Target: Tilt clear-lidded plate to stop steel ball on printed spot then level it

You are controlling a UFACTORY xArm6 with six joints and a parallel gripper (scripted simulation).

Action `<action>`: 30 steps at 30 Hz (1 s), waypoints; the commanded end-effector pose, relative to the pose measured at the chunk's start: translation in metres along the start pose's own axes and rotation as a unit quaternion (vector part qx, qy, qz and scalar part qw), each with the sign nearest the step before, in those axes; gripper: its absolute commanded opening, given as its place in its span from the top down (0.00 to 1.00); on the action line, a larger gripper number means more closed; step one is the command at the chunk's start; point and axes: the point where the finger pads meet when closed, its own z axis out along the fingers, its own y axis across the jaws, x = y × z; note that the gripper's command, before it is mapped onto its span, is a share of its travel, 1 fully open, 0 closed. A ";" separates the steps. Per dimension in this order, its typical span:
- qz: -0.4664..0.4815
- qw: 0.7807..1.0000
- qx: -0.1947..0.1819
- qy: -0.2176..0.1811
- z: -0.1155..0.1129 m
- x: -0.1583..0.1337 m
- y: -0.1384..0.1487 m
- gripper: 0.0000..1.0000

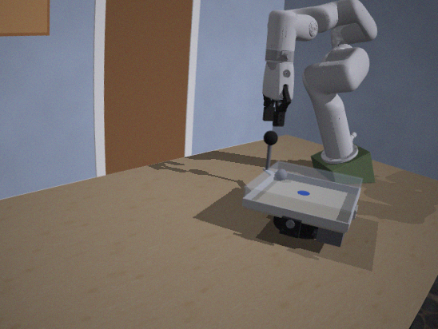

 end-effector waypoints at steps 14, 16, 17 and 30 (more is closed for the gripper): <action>0.000 1.000 0.001 0.001 0.007 0.001 0.000 0.39; 0.000 1.000 0.001 0.001 0.009 0.001 0.000 0.39; 0.000 1.000 0.001 0.001 0.010 0.001 0.000 0.39; 0.000 1.000 0.001 0.001 0.018 0.002 0.000 0.39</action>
